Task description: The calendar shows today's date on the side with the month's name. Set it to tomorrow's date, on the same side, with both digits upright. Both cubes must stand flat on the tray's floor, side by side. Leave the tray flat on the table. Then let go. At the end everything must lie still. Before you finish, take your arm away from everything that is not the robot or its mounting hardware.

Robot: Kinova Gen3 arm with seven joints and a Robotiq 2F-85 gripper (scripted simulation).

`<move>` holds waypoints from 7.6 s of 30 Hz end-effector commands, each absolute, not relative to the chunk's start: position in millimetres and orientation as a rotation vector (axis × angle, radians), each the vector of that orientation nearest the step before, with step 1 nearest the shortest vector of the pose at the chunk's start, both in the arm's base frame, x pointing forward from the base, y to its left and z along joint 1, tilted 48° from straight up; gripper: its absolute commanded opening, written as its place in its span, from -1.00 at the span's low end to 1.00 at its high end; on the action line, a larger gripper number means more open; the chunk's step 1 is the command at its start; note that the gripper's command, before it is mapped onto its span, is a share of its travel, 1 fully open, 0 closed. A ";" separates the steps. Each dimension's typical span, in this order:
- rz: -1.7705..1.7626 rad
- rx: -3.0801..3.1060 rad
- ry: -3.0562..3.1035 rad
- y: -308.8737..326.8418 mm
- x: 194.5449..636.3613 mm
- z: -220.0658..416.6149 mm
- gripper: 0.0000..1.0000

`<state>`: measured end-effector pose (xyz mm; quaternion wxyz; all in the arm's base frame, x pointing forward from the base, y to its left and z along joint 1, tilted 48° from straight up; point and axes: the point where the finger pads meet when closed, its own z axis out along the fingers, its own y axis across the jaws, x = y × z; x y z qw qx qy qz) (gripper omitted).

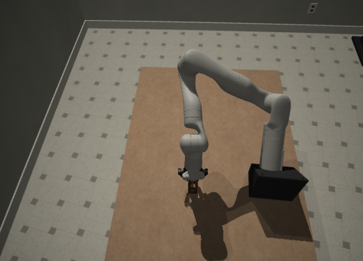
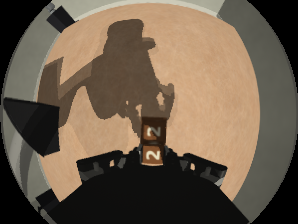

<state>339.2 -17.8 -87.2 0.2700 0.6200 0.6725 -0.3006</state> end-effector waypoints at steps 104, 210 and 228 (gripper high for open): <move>-0.810 1.671 1.813 -23.4 339.1 -92.7 -0.47; -0.809 1.671 1.813 87.2 340.5 8.2 1.00; -0.809 1.671 1.813 95.4 340.6 15.7 1.00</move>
